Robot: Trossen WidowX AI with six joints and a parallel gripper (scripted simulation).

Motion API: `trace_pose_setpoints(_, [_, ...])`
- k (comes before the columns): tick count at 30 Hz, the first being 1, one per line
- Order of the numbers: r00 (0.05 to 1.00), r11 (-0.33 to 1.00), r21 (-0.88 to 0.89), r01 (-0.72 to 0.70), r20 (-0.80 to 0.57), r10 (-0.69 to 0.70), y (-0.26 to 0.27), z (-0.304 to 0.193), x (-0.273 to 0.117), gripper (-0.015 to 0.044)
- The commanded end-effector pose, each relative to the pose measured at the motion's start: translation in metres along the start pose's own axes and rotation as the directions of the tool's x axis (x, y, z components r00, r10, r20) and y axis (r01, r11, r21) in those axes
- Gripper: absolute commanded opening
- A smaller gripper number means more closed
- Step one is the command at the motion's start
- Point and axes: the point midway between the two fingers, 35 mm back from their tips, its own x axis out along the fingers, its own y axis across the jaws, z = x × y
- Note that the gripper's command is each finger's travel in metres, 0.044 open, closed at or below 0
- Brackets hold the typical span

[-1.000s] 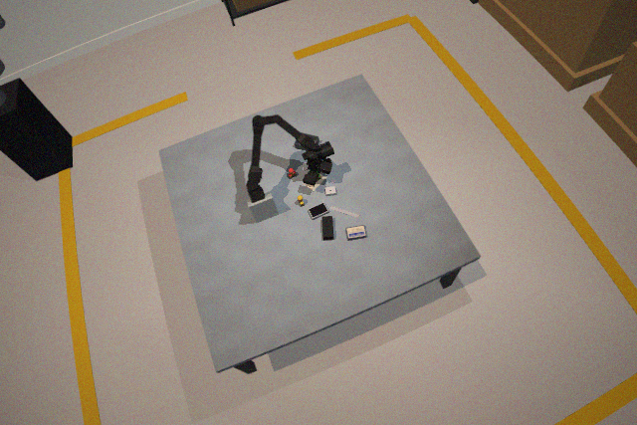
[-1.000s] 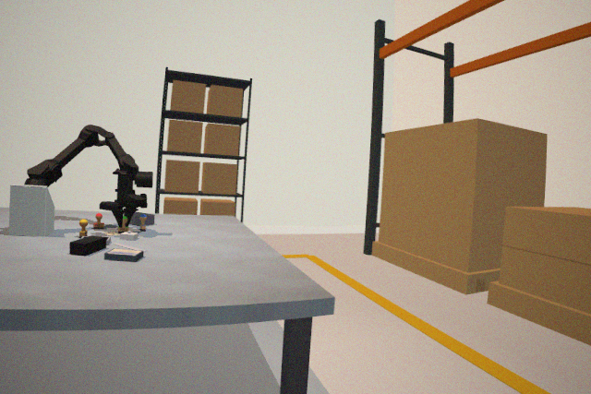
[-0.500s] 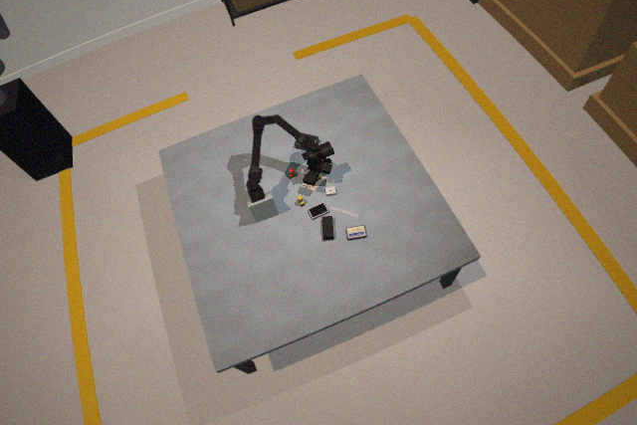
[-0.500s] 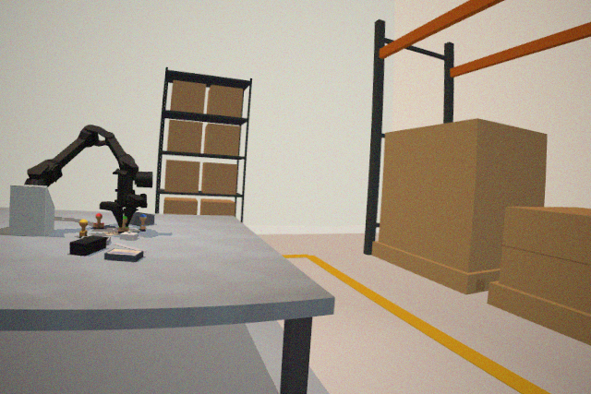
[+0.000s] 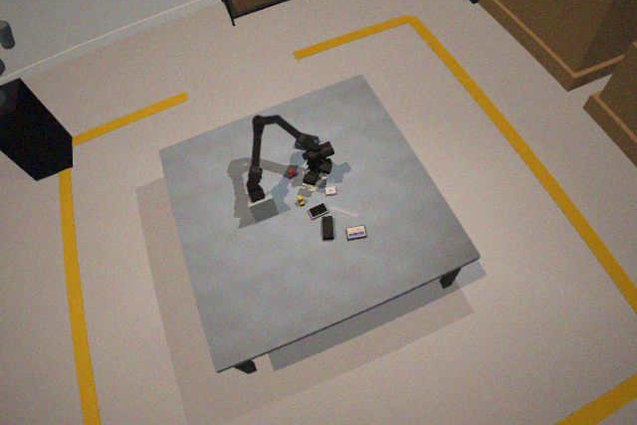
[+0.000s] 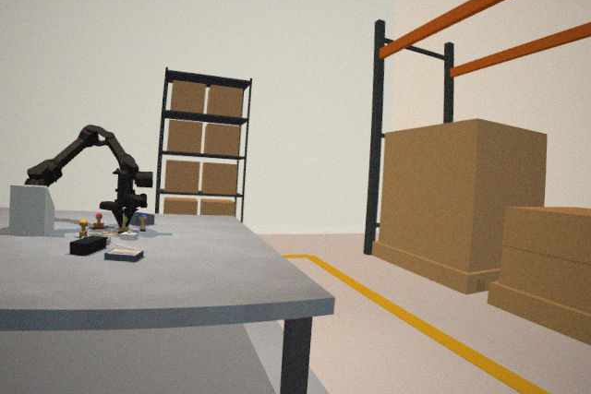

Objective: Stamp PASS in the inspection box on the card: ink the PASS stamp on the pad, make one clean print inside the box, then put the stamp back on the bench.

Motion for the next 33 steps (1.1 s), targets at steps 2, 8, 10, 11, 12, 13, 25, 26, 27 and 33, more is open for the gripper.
trace_pose_setpoints(2, [1.0,1.0,-0.002,0.0,-0.001,0.0,0.0,0.0,-0.003,0.0])
trace_pose_setpoints(8, [1.0,1.0,-0.003,0.0,-0.001,0.0,0.0,0.0,-0.006,0.0])
trace_pose_setpoints(10, [1.0,1.0,-0.003,0.0,-0.001,0.0,0.0,0.0,-0.007,0.0])
trace_pose_setpoints(11, [1.0,1.0,-0.003,0.0,-0.001,0.0,0.0,0.0,-0.007,0.0])
trace_pose_setpoints(12, [1.0,1.0,-0.003,0.0,0.0,0.0,0.0,0.0,-0.008,0.0])
trace_pose_setpoints(13, [1.0,1.0,-0.003,0.0,0.0,0.0,0.0,0.0,-0.009,0.0])
trace_pose_setpoints(25, [1.0,1.0,-0.003,0.002,0.002,-0.002,0.001,0.002,-0.028,0.0])
trace_pose_setpoints(26, [1.0,1.0,-0.003,0.002,0.002,-0.002,0.001,0.002,-0.03,0.0])
trace_pose_setpoints(27, [1.0,1.0,-0.003,0.002,0.002,-0.002,0.001,0.002,-0.032,0.0])
trace_pose_setpoints(33, [1.0,1.0,-0.003,0.002,0.002,-0.002,0.001,0.002,-0.041,0.0])
